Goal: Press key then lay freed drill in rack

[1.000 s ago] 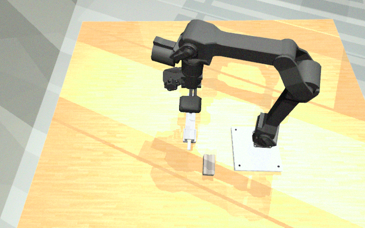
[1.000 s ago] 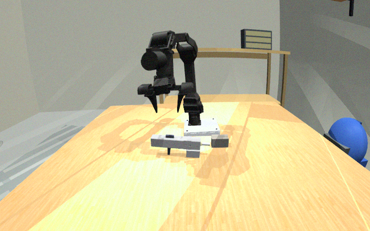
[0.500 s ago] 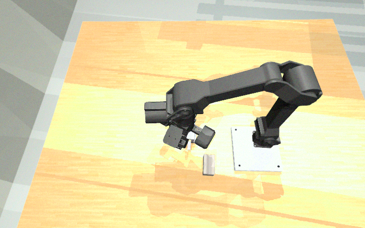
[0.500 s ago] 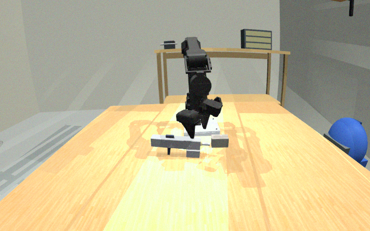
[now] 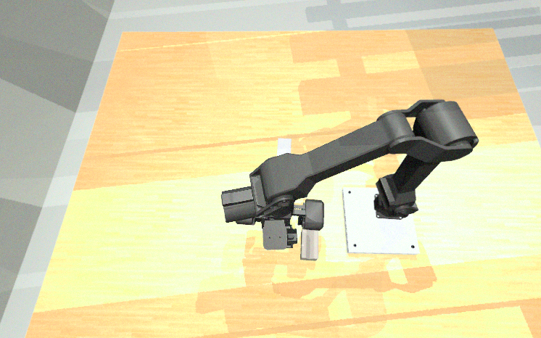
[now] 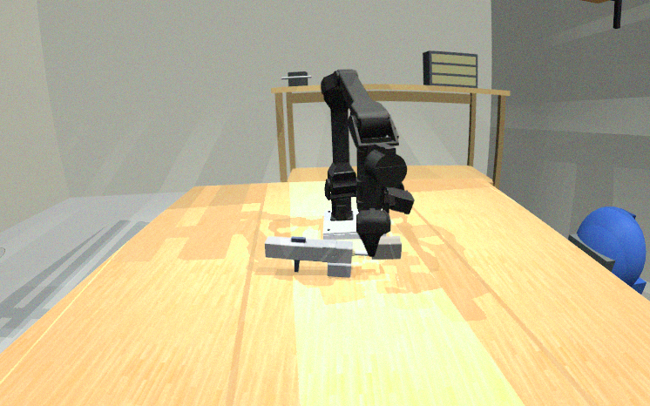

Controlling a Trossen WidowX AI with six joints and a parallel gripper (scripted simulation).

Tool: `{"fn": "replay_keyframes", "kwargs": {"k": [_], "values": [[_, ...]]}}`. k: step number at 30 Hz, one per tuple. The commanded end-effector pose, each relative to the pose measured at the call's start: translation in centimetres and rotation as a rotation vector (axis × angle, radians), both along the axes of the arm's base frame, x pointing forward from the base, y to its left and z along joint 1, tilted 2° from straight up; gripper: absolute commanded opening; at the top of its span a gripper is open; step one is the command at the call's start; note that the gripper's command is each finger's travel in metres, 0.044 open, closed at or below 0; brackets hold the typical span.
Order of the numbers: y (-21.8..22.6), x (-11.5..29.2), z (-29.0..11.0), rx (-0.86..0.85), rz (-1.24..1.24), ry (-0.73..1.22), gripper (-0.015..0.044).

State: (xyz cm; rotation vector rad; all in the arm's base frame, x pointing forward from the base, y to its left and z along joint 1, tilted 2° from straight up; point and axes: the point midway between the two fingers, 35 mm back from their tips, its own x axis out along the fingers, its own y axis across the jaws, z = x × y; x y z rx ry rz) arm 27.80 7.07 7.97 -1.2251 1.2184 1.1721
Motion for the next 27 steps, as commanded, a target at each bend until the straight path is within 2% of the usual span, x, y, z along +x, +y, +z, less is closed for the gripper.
{"fn": "replay_keyframes", "kwargs": {"k": [1,27], "values": [[0.1,-0.1,-0.2,0.0,0.013,0.004,0.044],[-0.9,0.0,-3.4,-0.001,0.013,0.004,0.044]]}}
